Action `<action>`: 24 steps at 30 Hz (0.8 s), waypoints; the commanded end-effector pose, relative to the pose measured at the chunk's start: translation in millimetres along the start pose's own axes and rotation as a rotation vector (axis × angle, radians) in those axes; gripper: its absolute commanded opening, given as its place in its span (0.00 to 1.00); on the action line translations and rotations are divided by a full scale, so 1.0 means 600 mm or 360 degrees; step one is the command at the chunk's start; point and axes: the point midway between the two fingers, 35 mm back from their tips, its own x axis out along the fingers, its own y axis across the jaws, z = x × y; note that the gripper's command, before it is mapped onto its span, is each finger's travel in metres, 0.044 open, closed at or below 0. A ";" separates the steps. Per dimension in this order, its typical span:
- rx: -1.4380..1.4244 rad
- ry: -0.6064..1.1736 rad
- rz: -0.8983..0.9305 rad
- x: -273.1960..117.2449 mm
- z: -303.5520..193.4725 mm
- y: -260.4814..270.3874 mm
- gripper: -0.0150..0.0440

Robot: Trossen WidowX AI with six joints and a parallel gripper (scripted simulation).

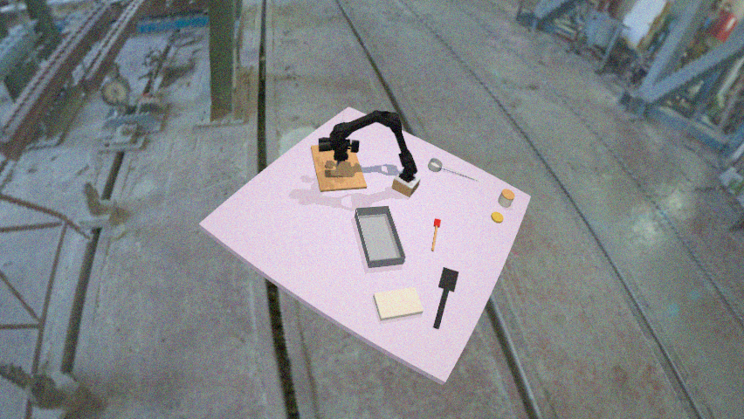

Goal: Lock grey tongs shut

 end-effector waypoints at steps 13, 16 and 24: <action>0.0008 0.0016 -0.0005 0.000 -0.002 -0.001 0.00; 0.0005 -0.0010 0.0006 0.002 -0.002 0.000 0.00; -0.0015 -0.0392 0.0111 0.028 -0.002 0.007 0.00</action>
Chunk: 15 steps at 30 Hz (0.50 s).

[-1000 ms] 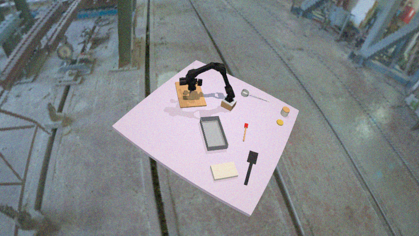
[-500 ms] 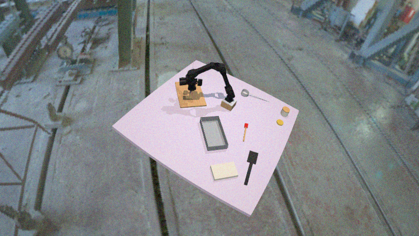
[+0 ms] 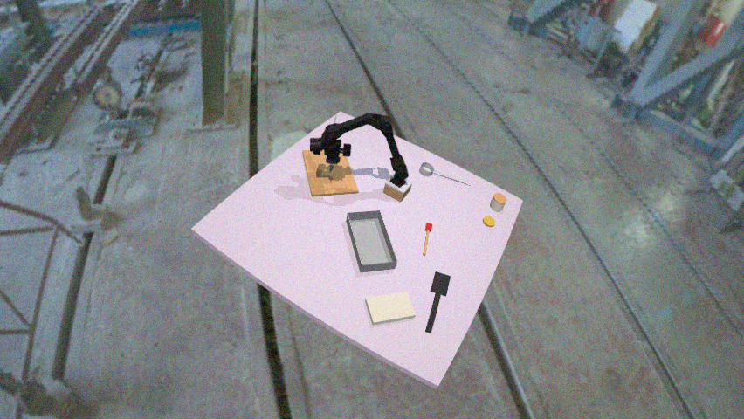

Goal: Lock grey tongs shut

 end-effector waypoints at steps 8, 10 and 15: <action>-0.0008 -0.0595 0.0030 0.016 -0.015 -0.002 0.00; -0.0009 -0.0706 0.0015 0.017 -0.018 -0.002 0.00; -0.0009 -0.0975 -0.0056 0.014 -0.028 -0.007 0.00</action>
